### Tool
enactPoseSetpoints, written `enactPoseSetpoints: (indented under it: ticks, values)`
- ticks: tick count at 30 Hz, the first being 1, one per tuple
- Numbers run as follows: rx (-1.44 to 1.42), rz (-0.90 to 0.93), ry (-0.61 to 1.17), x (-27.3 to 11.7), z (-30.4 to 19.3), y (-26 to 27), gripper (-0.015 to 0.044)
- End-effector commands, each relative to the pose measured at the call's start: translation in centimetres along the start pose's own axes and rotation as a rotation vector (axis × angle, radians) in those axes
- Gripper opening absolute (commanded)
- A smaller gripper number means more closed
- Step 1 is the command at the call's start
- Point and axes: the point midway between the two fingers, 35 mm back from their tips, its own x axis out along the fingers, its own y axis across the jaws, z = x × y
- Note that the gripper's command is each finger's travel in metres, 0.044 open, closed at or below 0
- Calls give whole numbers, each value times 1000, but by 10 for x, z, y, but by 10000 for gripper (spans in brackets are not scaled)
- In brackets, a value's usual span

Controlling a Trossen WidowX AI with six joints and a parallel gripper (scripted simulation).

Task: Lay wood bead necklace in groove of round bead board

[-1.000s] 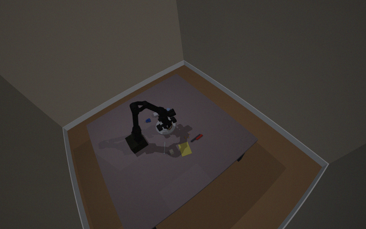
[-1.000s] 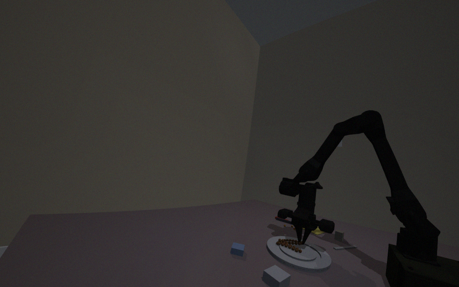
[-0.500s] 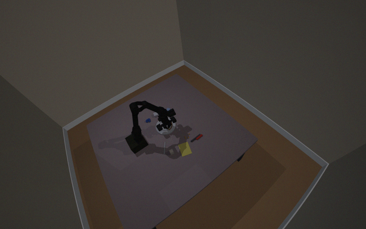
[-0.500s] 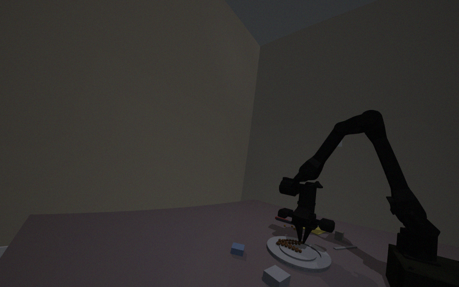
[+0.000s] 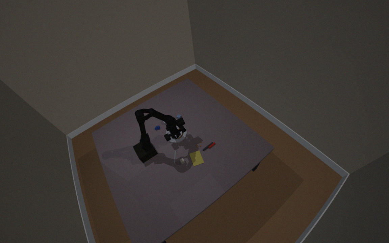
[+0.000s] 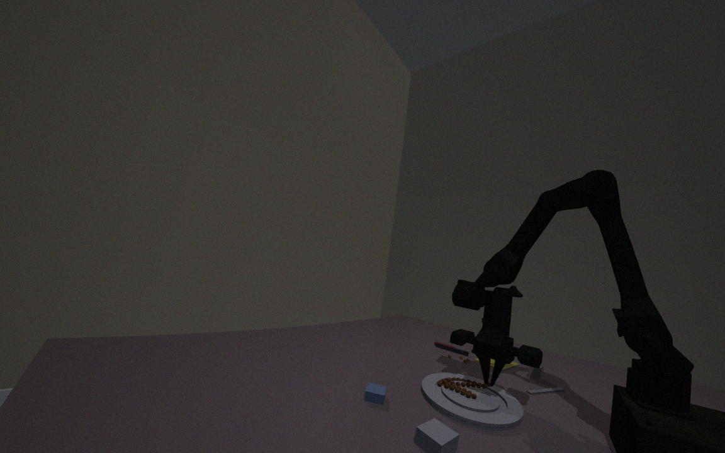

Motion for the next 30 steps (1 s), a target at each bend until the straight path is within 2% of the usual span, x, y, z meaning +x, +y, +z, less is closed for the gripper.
enactPoseSetpoints:
  ticks: [1, 10, 26, 27, 30]
  values:
    - [-7, -3, 0, 1, -1, 2, 0]
    - [-7, -3, 0, 8, -1, 2, 0]
    - [-6, -4, 1, 0, -1, 2, 420]
    - [-1, -7, 4, 3, -1, 1, 440]
    - [-7, -3, 0, 0, -1, 1, 440]
